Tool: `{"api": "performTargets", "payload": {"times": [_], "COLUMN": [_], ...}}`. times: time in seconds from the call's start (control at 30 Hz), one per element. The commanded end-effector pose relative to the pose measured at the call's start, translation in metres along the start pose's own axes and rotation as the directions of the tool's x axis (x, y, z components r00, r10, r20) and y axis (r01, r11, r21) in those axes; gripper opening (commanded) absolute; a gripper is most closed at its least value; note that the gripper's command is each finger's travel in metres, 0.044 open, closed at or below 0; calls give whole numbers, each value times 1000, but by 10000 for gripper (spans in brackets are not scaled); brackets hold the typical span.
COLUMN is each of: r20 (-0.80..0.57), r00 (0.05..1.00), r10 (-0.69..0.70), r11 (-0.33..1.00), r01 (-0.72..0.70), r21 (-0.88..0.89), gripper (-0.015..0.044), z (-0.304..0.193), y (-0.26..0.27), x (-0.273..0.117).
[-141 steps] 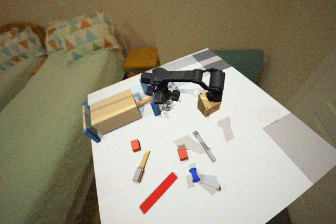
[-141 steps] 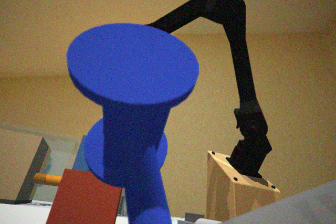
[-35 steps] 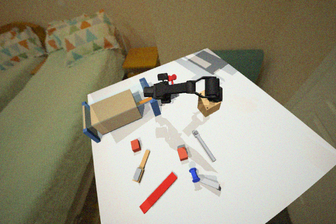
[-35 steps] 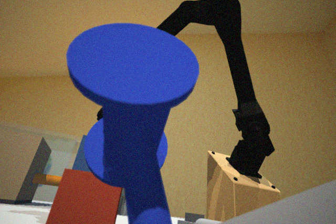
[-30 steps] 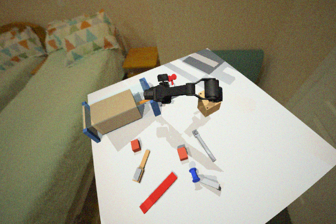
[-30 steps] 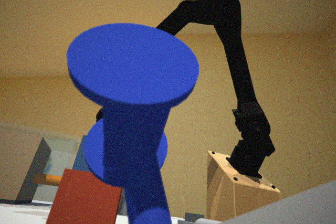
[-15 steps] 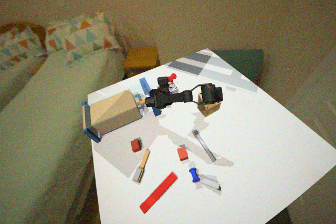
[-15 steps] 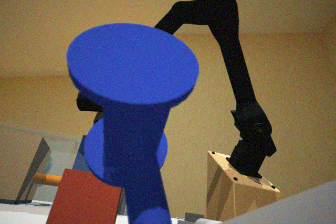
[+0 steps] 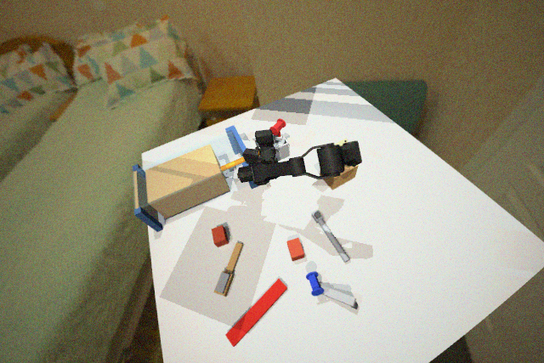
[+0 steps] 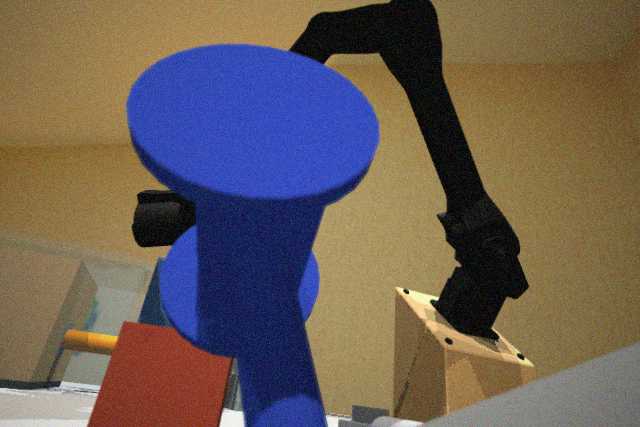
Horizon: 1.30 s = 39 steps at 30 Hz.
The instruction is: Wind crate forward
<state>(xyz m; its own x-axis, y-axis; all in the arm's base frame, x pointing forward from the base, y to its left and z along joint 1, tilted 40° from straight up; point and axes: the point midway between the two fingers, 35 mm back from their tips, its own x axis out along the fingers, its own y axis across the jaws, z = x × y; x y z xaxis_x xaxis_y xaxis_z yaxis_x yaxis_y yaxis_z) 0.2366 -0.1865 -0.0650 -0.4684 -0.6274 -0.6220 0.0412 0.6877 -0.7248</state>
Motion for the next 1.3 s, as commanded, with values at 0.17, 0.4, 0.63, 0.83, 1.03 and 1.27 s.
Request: {"api": "performTargets", "payload": {"times": [0.17,0.4,0.63,0.83,1.03,1.27], "r20": [1,1,1,0,-2,-4], "r00": [999,1000,1000,1000,1000,1000], "r10": [-42,-25,-25,-26,-28,-31], "r11": [999,1000,1000,1000,1000,1000], "r01": [42,25,25,26,28,31], "r21": [6,2,1,0,0,0], "gripper": [0,0,0,0,0,0], "z": [0,-8,-26,-43,-62,-77], "y": [-3,1,3,5,7,8], "x": [0,11,31,47,61,70]}}
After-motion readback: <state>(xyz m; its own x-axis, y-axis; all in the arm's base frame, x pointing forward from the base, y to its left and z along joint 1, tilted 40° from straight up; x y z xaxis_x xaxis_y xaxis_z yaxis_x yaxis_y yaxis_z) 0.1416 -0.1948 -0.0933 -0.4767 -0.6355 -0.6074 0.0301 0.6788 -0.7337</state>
